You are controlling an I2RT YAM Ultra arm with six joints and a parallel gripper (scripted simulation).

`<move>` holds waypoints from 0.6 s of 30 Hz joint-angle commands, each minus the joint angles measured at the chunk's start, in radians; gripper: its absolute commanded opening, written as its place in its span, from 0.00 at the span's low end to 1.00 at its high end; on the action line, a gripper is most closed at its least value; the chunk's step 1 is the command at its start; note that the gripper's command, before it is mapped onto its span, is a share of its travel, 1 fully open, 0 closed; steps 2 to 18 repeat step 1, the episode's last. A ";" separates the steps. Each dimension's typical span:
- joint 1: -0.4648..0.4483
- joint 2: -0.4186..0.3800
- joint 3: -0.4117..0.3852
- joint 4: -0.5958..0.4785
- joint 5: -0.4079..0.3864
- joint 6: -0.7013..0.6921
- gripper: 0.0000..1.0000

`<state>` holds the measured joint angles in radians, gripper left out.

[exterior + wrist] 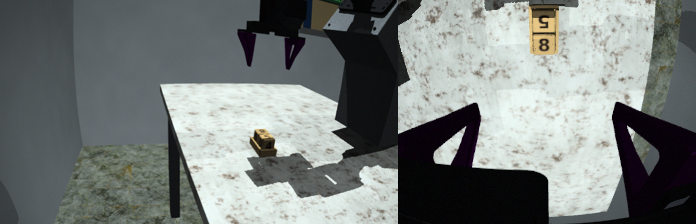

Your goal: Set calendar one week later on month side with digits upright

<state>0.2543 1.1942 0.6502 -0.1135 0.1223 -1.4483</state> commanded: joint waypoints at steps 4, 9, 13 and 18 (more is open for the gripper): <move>0.001 -0.006 0.003 -0.009 0.000 0.001 1.00; 0.001 -0.006 0.003 -0.009 0.000 0.001 1.00; 0.001 -0.006 0.003 -0.009 0.000 0.001 1.00; 0.001 -0.006 0.003 -0.009 0.000 0.001 1.00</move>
